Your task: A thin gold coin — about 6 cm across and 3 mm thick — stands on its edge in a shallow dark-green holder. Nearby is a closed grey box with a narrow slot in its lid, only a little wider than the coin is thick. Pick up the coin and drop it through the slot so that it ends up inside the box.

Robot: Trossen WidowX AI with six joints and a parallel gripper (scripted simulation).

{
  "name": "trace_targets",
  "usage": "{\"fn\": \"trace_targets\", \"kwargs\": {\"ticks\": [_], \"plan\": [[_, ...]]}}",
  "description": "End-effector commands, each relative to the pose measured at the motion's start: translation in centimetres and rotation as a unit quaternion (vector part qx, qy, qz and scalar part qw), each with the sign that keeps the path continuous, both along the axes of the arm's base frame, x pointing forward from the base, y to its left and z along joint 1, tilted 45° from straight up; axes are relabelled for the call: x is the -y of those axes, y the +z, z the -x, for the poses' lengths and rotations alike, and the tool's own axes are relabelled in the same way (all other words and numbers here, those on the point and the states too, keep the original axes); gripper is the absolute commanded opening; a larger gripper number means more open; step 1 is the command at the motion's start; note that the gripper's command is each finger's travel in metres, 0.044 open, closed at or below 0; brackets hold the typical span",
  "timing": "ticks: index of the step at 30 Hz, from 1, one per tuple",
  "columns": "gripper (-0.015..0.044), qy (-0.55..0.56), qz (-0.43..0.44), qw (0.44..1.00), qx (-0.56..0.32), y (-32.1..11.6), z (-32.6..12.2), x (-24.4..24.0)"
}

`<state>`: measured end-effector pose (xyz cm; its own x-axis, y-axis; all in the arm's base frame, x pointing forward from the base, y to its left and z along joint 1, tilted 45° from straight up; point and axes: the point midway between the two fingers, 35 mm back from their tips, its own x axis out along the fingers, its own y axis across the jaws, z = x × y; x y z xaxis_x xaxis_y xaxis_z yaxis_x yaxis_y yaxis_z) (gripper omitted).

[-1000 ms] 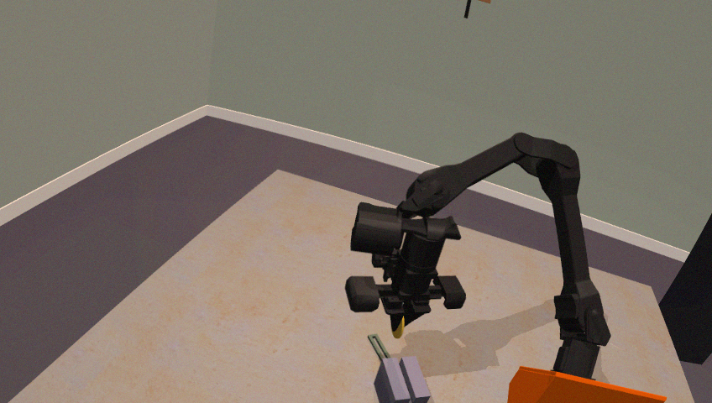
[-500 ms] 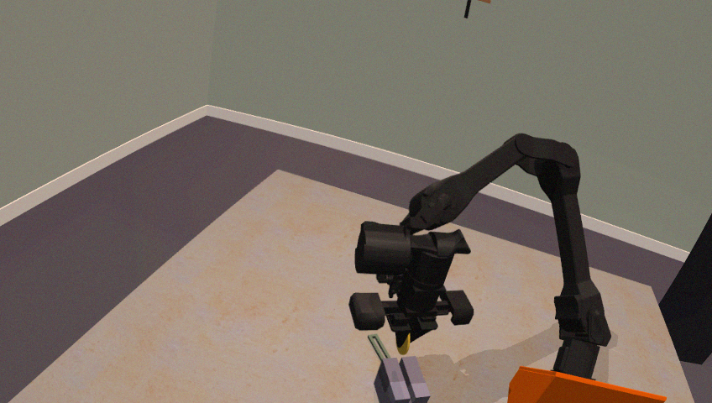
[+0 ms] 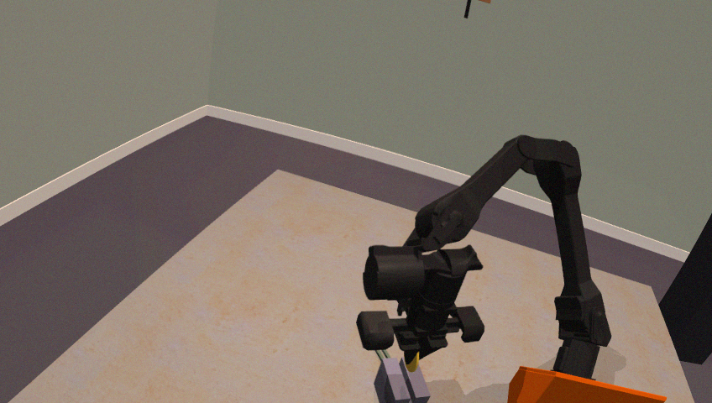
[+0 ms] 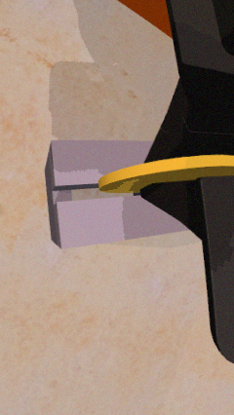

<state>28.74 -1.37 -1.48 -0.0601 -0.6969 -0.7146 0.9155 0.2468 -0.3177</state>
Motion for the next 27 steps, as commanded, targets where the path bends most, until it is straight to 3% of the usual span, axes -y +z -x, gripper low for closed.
{"fn": "trace_targets", "kwargs": {"ticks": [1, 27], "plan": [[0.0, -0.002, 0.001, 1.0, -0.003, -0.54, 0.55, -0.28], [0.0, 0.0, 0.0, 1.0, -0.001, -0.75, 0.61, -0.25]]}}
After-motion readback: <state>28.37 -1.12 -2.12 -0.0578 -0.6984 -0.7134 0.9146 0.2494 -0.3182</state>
